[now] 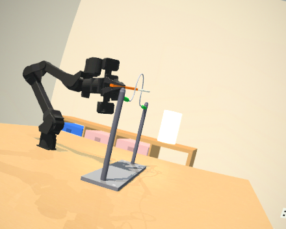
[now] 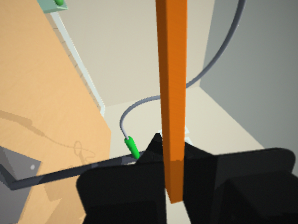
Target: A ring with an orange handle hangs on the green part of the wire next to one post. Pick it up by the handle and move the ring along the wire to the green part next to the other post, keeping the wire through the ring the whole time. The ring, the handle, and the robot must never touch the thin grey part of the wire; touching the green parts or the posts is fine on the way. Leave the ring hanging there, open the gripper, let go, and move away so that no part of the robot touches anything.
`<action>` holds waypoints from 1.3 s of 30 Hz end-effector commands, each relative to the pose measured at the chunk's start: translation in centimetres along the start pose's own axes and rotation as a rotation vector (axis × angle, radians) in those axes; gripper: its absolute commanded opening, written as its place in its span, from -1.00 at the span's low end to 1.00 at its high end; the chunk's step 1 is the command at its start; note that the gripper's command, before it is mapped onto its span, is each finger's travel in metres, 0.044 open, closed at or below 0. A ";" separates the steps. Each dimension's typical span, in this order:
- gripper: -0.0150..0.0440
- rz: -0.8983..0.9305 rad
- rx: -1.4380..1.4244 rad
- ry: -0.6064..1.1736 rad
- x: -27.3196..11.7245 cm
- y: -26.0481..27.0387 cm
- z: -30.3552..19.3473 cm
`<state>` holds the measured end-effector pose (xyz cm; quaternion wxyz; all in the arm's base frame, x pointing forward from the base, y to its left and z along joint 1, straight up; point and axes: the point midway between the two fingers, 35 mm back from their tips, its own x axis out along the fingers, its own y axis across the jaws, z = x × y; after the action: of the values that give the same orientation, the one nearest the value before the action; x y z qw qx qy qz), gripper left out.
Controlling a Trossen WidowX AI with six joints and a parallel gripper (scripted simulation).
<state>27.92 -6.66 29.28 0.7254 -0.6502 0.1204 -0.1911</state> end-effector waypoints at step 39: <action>-1.00 0.274 0.410 0.050 -2.0 8.9 1.3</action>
<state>27.90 -4.42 21.67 0.8444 -0.4886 0.1725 -0.1357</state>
